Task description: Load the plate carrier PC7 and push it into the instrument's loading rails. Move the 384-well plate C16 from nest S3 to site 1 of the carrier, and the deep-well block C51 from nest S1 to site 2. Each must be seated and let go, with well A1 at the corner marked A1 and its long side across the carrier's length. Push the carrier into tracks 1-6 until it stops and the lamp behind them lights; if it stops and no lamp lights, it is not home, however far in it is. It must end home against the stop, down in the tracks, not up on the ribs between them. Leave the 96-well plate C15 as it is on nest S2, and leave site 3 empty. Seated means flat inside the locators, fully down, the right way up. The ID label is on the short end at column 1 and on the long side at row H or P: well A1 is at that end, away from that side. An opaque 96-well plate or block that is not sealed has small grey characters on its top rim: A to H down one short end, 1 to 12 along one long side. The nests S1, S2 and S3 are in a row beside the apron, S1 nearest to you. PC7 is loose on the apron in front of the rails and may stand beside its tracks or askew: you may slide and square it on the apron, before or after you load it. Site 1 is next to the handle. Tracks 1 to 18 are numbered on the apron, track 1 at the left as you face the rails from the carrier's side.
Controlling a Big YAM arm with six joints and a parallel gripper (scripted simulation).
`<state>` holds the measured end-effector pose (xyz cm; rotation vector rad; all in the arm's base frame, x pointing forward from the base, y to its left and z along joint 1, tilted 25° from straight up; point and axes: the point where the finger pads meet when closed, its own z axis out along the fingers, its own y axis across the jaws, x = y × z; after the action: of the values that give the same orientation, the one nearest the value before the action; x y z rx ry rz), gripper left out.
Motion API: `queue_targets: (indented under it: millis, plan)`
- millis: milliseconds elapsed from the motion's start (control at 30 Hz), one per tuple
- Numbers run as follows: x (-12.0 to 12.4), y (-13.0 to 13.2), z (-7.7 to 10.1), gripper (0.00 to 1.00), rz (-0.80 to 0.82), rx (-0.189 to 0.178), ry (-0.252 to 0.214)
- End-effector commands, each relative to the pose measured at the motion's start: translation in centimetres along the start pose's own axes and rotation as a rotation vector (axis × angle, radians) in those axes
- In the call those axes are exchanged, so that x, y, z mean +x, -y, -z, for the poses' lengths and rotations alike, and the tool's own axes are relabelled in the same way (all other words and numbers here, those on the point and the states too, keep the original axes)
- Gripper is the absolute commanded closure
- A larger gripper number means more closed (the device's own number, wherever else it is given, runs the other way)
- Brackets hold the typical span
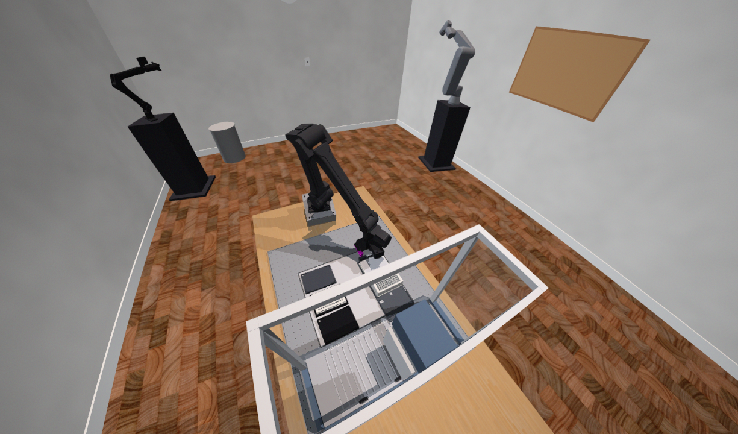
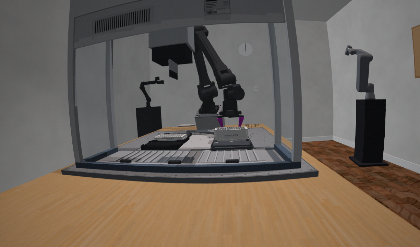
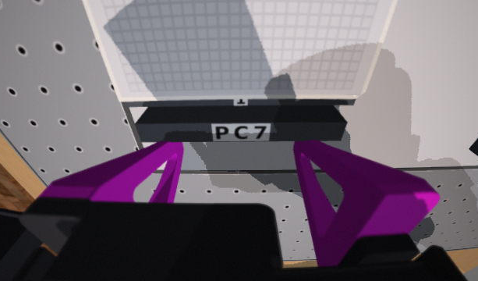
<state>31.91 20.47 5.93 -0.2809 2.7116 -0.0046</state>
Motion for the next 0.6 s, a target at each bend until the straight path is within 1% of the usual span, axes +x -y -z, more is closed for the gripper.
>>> queue_targets:
  millis: [0, 567]
  plan:
    - [-4.00, -0.14, 0.89, 0.20, -0.041, -0.008, 0.060]
    - [-4.61, -0.18, 0.94, 0.20, -0.040, -0.008, 0.061]
